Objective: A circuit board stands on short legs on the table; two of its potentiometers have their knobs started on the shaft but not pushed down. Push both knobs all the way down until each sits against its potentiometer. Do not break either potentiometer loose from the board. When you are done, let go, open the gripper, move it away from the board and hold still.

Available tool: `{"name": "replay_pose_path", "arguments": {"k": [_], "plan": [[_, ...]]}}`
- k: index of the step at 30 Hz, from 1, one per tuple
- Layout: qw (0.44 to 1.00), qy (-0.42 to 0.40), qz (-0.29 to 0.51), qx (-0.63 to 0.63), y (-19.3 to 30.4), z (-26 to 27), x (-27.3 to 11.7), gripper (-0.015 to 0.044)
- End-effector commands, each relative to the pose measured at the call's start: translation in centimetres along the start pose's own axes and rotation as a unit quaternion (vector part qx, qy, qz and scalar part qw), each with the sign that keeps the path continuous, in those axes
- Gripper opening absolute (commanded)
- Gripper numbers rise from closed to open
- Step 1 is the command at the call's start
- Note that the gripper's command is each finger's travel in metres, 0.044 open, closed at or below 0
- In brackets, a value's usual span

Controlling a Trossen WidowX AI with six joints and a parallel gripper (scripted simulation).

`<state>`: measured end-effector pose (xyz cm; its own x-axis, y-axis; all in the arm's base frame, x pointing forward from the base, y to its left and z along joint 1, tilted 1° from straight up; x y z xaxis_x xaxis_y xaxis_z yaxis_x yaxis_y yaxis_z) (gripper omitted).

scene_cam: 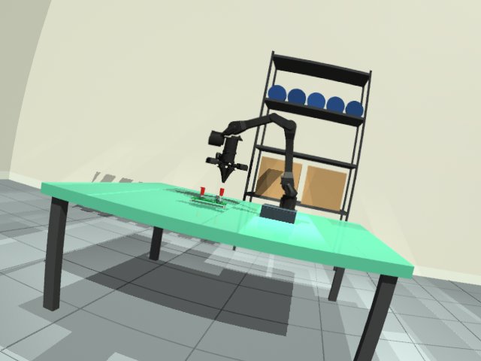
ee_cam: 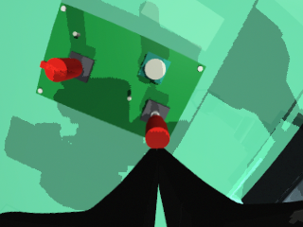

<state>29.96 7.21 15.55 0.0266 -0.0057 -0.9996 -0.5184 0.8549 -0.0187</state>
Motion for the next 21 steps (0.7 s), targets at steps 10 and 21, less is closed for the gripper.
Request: {"name": "replay_pose_path", "arguments": {"k": [10, 21], "plan": [[1.000, 0.003, 0.002, 0.003, 0.1, -0.1, 2.0, 0.0000], [1.000, 0.003, 0.002, 0.003, 0.1, -0.1, 2.0, 0.0000]]}}
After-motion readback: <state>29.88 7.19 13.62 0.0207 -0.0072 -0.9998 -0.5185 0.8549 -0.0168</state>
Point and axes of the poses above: the point midway between the two fingers, 35 mm back from their tips, its own x axis out along the fingers, its own z axis across the jaws, y = z × x, the point moved 6 cm from there along -x, back along the fingers, and after that the axes turned 8 degrees about x, right-handed, at the moved point
